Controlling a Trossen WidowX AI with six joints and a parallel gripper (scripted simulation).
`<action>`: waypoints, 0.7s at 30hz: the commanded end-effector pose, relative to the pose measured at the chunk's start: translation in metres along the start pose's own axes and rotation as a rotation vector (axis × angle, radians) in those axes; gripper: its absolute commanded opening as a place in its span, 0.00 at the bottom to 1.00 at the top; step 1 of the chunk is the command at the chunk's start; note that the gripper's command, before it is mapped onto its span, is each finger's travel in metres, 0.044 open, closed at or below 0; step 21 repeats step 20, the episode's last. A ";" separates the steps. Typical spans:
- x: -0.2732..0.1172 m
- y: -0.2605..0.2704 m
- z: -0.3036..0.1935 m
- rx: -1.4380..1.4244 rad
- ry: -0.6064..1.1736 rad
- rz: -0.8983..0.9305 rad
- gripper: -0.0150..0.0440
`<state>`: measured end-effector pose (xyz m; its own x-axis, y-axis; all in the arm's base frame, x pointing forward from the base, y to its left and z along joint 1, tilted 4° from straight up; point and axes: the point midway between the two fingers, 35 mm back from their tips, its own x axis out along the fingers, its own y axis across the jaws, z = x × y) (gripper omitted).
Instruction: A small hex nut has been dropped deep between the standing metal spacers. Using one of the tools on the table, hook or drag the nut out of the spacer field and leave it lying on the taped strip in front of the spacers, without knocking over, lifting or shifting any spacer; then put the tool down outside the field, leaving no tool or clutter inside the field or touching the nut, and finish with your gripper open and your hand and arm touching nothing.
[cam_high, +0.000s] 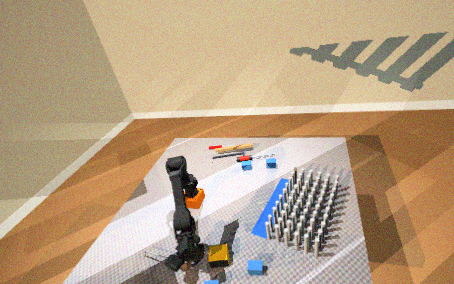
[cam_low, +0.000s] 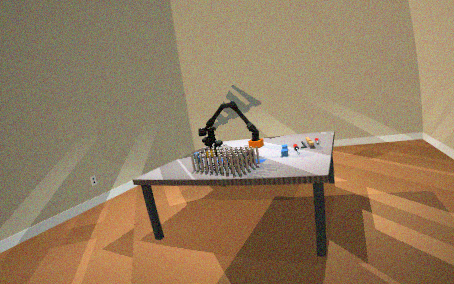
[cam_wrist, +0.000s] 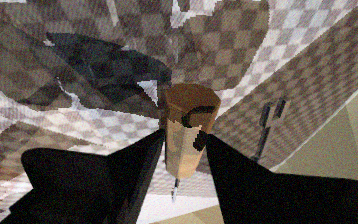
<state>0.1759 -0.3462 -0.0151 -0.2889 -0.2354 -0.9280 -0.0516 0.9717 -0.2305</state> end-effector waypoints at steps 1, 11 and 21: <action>0.005 0.003 -0.001 0.002 0.010 -0.001 0.25; 0.002 0.001 0.000 0.000 0.000 0.000 0.61; 0.002 0.001 0.000 0.000 0.000 0.000 1.00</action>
